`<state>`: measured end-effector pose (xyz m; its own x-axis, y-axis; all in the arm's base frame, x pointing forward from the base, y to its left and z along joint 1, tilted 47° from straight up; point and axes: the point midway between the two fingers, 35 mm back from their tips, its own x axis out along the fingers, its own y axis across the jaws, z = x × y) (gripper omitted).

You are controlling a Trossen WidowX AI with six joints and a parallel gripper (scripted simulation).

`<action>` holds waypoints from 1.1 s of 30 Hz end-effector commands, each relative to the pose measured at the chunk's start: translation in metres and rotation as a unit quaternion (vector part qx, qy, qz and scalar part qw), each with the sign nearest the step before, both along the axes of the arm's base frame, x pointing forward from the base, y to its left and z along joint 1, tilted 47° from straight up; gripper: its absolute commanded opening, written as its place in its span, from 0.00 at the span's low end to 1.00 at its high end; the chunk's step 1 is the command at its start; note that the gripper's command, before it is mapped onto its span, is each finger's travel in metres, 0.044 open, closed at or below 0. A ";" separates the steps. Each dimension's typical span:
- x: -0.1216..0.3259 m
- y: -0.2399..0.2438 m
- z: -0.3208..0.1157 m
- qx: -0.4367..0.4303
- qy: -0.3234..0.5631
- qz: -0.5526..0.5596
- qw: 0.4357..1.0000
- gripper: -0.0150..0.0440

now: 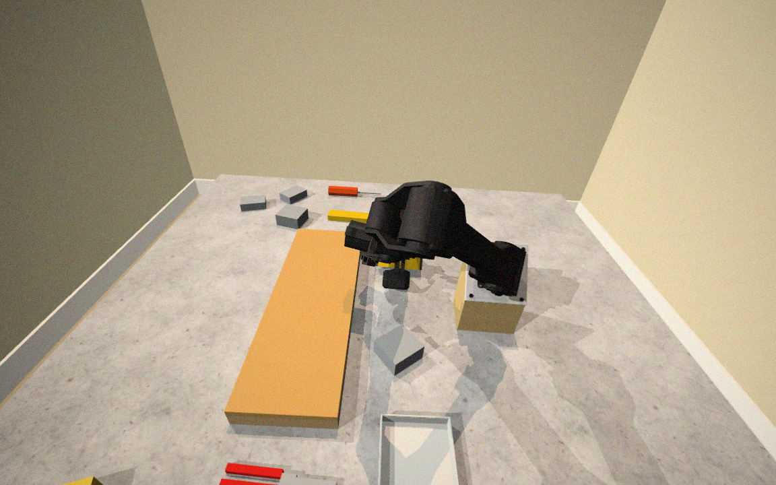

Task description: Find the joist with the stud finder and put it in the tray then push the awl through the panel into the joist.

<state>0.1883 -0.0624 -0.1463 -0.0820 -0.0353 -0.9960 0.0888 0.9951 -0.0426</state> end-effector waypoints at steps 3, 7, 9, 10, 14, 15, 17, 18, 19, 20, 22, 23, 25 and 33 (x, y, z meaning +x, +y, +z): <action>0.003 -0.001 0.008 -0.003 -0.005 -0.001 1.000 1.00; 0.003 -0.001 0.012 -0.003 -0.005 -0.001 1.000 1.00; 0.003 0.000 0.014 -0.002 -0.005 -0.001 1.000 1.00; 0.003 0.000 0.015 -0.002 -0.005 -0.001 1.000 1.00; 0.003 0.000 0.019 -0.002 -0.005 -0.001 1.000 1.00; 0.003 0.000 0.020 -0.002 -0.005 -0.001 1.000 1.00; 0.004 -0.001 0.022 -0.002 -0.005 -0.001 1.000 1.00; 0.005 -0.002 0.025 -0.002 -0.004 -0.001 1.000 1.00; 0.006 -0.005 0.030 -0.002 -0.004 0.000 1.000 1.00; 0.007 -0.008 0.036 -0.002 -0.004 0.000 1.000 1.00; 0.008 -0.015 0.054 -0.002 -0.003 0.000 1.000 1.00; 0.008 -0.020 0.066 -0.002 -0.003 0.000 1.000 1.00; 0.006 -0.029 0.090 -0.002 -0.002 0.001 1.000 1.00; 0.004 -0.031 0.096 0.001 0.001 -0.001 1.000 1.00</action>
